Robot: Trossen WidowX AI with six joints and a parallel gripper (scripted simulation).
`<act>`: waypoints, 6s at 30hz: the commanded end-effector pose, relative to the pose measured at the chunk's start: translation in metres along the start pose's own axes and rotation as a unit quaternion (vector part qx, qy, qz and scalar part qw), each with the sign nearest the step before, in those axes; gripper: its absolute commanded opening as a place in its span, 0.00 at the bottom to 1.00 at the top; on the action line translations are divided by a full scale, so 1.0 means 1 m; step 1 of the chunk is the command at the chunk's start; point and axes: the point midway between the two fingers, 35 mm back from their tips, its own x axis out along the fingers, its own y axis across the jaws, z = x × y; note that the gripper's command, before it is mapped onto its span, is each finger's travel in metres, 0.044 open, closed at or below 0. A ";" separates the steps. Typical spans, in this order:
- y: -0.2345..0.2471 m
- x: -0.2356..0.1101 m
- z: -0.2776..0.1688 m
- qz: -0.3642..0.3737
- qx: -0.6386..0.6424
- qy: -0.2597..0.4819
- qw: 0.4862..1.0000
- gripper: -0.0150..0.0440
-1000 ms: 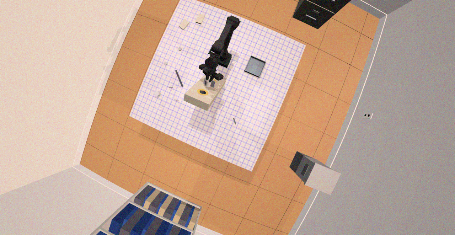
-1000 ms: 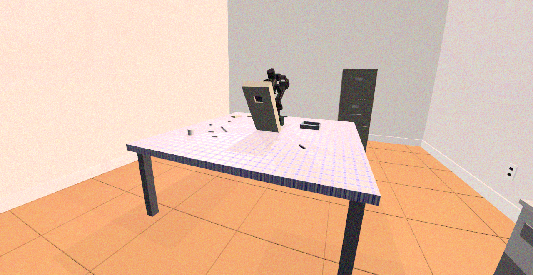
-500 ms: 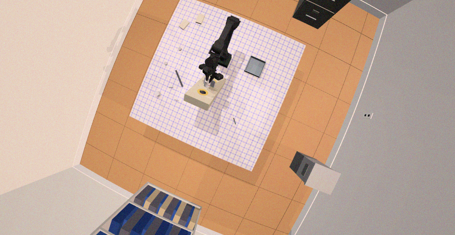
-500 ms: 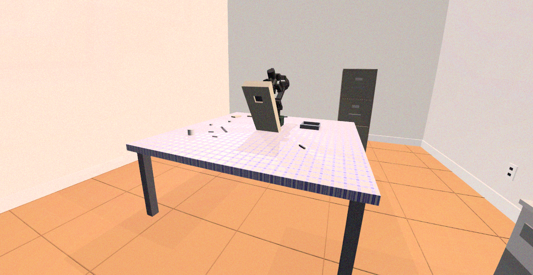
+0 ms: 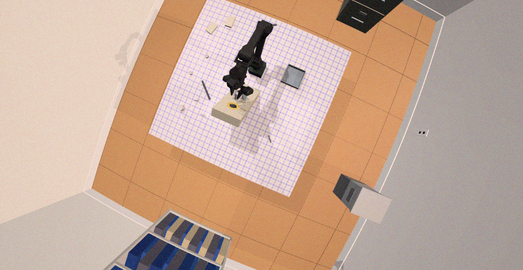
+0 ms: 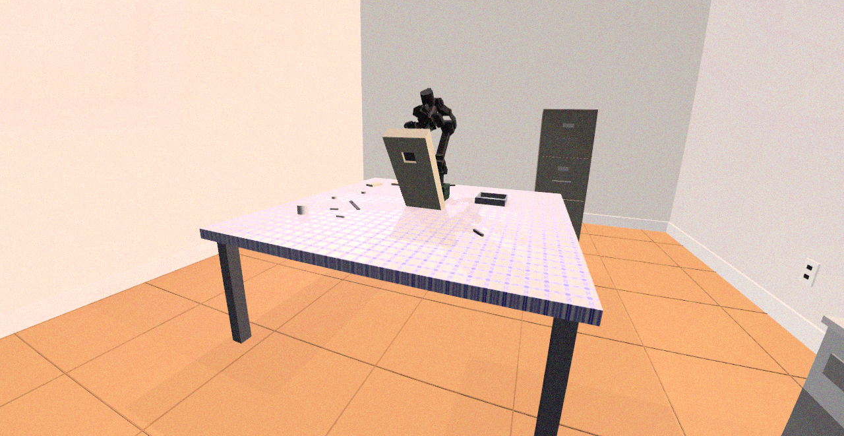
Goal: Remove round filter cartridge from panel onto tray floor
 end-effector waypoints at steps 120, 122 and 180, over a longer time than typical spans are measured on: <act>0.045 -0.020 -0.050 -0.029 -0.151 0.213 0.965 0.25; 0.050 -0.020 -0.052 -0.029 -0.151 0.212 0.965 0.25; 0.186 -0.096 -0.231 0.359 -0.536 0.229 0.729 0.25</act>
